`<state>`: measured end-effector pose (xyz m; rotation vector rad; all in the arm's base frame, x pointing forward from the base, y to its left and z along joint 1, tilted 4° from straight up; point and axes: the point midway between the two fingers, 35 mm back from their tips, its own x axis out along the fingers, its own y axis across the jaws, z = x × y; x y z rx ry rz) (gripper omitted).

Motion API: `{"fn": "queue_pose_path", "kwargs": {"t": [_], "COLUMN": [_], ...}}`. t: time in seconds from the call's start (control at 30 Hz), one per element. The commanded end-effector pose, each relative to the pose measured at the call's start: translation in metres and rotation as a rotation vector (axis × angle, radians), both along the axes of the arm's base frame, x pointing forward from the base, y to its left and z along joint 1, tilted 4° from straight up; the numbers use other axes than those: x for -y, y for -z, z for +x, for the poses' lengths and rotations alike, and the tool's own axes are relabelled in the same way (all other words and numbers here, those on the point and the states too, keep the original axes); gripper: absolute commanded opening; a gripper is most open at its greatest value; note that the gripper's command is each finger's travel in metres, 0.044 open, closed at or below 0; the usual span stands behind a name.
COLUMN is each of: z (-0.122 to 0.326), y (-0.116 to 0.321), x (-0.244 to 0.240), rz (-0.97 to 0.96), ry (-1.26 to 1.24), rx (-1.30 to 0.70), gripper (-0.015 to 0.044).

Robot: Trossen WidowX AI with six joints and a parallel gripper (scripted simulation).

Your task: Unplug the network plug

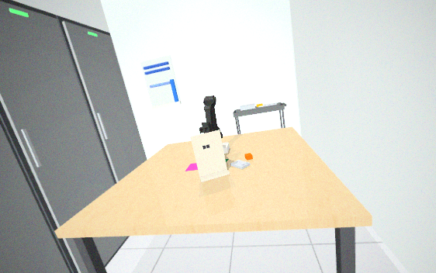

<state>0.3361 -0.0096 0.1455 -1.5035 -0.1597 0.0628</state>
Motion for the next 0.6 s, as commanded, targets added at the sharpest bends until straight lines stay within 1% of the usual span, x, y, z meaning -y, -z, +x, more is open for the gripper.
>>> {"fn": "queue_pose_path", "kwargs": {"t": [0.0,0.57], "z": [0.008,0.032], "y": [-0.001,-0.003], "x": [-0.002,-0.015], "rz": [-0.003,-0.001], "ry": [0.005,0.005], "rx": [0.000,0.003], "gripper": [0.0156,0.0156]}}
